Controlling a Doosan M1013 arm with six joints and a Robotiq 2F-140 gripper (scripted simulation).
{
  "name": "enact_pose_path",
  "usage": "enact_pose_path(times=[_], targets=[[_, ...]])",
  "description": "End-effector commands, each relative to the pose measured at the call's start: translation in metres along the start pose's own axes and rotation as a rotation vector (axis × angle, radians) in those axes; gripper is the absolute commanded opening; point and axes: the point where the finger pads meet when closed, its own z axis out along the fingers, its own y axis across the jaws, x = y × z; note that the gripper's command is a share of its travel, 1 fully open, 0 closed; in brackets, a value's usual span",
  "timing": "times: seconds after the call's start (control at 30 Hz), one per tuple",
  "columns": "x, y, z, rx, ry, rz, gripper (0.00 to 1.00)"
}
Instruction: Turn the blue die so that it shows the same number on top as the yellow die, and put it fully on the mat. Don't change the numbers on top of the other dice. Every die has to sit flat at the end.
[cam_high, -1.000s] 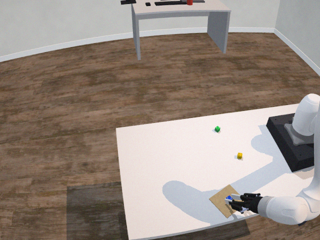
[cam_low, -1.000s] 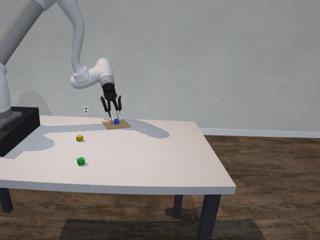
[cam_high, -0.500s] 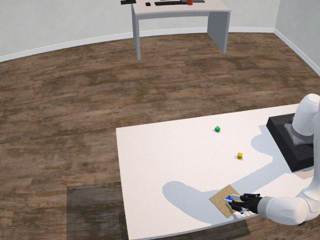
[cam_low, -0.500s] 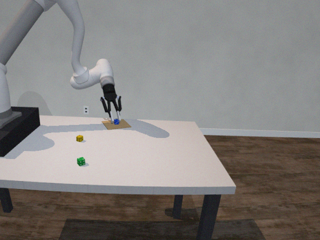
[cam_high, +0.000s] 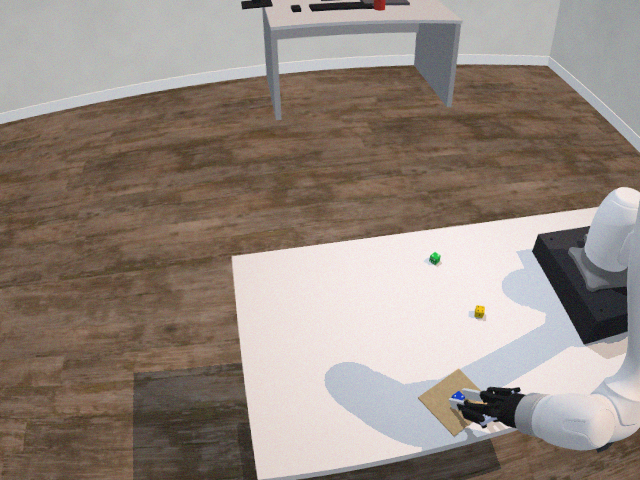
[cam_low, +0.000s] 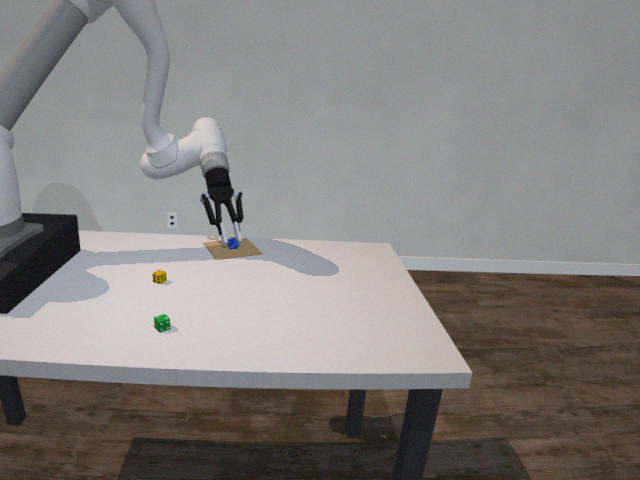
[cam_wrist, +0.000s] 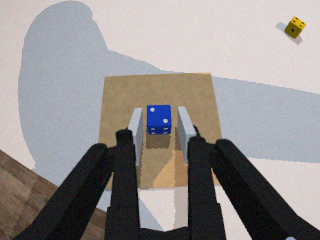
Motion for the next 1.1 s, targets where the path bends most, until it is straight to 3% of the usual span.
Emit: enact_pose_path(times=[0.0,0.47,0.5,1.07], targets=[[0.0006,-0.0004,0.0025,0.002,0.002,0.001,0.32],[0.0006,-0.0004,0.0025,0.002,0.002,0.001,0.32],[0.0006,-0.0004,0.0025,0.002,0.002,0.001,0.21],[0.0006,-0.0004,0.0025,0.002,0.002,0.001,0.21]])
